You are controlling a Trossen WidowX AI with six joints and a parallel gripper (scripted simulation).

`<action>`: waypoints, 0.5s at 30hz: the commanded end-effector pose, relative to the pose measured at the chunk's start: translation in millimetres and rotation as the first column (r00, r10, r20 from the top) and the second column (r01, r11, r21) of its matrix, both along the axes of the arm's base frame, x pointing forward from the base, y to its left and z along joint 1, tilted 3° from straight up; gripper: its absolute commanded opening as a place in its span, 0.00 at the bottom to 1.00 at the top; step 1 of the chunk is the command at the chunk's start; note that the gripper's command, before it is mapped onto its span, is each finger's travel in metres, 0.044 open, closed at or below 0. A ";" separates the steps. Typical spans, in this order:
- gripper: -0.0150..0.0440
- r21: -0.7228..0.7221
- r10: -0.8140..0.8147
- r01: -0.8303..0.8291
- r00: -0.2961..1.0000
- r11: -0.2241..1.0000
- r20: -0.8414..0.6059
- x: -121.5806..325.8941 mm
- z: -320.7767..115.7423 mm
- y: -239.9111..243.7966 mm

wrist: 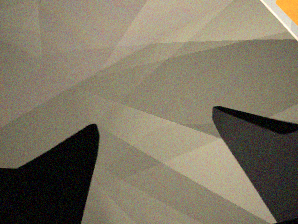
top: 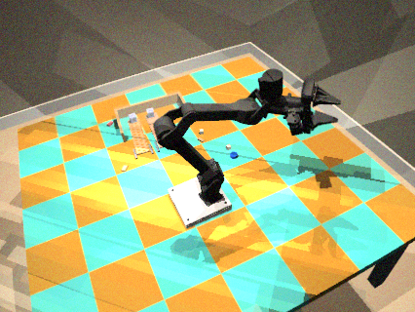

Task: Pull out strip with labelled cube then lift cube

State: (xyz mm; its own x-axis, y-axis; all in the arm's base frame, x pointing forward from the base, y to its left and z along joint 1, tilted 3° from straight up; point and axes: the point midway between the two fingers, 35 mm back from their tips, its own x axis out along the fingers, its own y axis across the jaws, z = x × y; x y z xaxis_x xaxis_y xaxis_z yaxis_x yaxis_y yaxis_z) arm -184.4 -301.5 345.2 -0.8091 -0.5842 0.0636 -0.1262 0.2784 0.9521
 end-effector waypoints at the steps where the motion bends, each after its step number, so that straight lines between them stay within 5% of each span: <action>1: 0.93 0.159 0.204 -0.190 0.976 0.969 -0.077 51.1 -9.8 -26.8; 8: 0.93 0.472 0.597 -0.461 0.780 0.751 -0.187 161.5 -35.2 -54.7; 15: 0.93 0.726 0.897 -0.546 0.372 0.418 -0.238 279.1 -64.1 -39.5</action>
State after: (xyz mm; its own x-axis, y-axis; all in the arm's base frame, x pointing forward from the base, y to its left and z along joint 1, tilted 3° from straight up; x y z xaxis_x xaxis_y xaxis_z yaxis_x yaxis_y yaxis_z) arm 50.2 -352.7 293.1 -0.0923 -0.9855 -0.1427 0.3843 -0.1675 0.9079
